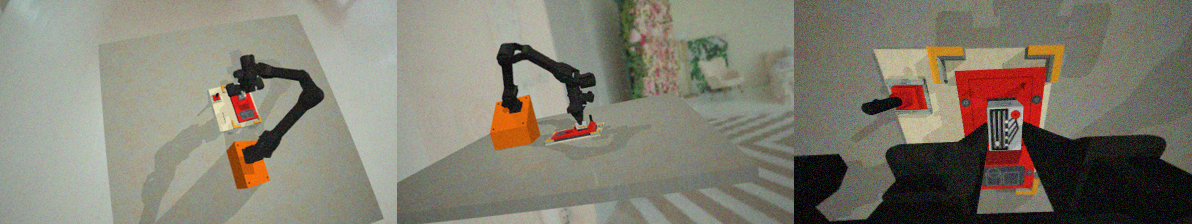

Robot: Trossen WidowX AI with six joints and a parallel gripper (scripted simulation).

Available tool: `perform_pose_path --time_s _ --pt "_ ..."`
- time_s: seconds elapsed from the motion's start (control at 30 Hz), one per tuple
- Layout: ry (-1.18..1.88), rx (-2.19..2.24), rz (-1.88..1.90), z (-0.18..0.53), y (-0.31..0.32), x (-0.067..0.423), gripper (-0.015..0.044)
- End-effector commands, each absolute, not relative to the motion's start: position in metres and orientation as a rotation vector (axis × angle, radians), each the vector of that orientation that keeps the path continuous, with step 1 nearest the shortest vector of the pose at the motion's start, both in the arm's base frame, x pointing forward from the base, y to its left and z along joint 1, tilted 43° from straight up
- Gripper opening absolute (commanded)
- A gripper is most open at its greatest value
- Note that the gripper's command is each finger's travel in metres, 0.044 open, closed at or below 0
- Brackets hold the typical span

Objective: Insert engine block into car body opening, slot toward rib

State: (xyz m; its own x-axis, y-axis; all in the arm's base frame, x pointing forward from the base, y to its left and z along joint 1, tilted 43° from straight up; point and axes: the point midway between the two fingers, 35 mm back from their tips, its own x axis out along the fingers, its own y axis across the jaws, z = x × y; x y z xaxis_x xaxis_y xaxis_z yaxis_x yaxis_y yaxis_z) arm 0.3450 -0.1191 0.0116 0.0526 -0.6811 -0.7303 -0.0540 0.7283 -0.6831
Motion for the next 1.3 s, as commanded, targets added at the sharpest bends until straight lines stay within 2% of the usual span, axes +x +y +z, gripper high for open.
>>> perform_pose_path --time_s 0.0,1.27 --pt "1.460 -0.645 -0.529 0.0108 -0.1200 0.3452 0.0158" --pt "1.460 -0.645 -0.529 0.0055 -0.1250 0.3454 0.0158"
